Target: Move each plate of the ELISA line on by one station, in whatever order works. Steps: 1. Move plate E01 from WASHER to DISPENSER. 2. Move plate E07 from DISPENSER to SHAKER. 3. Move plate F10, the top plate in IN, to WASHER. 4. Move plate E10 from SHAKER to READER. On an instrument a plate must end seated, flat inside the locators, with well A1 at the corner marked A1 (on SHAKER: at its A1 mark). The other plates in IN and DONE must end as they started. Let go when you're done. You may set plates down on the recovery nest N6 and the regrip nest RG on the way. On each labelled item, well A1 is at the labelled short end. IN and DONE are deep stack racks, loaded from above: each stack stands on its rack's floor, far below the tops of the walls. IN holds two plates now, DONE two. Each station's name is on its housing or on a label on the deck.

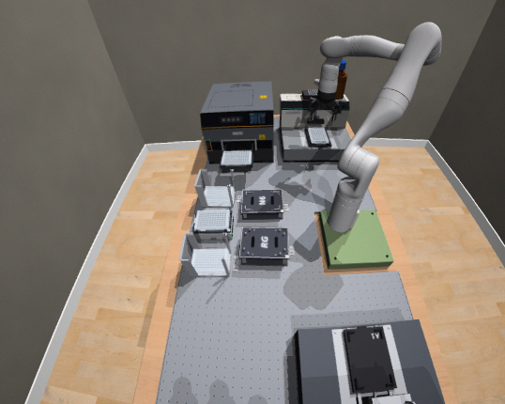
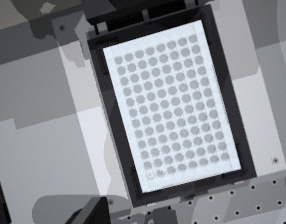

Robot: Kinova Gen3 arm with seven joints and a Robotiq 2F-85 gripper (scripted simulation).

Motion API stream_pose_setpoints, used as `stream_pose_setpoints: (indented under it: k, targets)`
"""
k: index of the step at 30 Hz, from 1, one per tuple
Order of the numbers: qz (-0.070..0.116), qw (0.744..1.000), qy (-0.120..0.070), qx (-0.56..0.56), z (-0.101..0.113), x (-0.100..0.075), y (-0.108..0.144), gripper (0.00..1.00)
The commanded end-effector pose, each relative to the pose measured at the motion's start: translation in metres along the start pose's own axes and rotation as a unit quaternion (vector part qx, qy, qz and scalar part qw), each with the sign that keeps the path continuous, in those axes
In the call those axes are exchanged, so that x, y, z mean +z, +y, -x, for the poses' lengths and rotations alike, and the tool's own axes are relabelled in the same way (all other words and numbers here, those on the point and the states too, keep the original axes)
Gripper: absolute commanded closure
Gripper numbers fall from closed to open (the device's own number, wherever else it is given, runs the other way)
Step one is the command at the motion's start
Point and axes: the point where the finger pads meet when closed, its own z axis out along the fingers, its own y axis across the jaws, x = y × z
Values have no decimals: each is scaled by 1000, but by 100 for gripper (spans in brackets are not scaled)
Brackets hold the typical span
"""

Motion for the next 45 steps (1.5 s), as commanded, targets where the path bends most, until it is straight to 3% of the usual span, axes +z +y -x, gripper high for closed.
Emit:
stream_pose_setpoints:
  k: [1, 4, 20, 24, 39, 45]
  targets:
    - [0, 1000, 1, 20, 4, -1, 0, 0]
    - [0, 998, 1, 68, 14, -1, 1, 0]
    - [0, 998, 1, 68, 61, -1, 6, 0]
    - [-1, 991, 1, 135, 74, 0, 8, 0]
    - [-1, 991, 1, 135, 117, 0, 12, 0]
    - [-1, 980, 1, 201, 129, 0, -4, 0]
